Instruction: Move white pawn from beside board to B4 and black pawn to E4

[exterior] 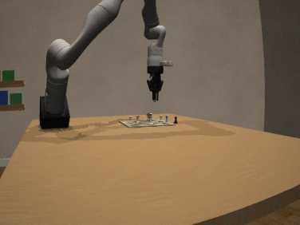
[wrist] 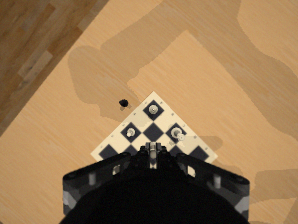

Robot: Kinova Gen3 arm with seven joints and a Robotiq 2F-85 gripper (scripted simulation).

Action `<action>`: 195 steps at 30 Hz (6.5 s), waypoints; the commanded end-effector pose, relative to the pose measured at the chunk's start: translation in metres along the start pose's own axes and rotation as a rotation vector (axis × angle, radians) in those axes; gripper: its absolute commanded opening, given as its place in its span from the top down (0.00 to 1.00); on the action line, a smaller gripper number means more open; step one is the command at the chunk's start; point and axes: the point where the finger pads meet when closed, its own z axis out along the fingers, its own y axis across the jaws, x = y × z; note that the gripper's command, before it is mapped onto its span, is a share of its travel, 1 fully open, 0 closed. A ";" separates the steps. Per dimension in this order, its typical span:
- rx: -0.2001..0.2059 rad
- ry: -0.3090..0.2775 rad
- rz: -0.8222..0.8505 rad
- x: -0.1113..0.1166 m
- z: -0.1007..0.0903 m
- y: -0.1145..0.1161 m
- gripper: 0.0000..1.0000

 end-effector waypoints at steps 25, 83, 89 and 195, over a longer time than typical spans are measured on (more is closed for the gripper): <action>0.005 -0.001 0.003 0.001 0.025 0.000 1.00; 0.005 -0.001 0.003 0.001 0.093 0.000 1.00; 0.005 -0.001 0.003 0.001 0.093 0.000 1.00; 0.005 -0.001 0.000 0.002 0.096 0.000 0.73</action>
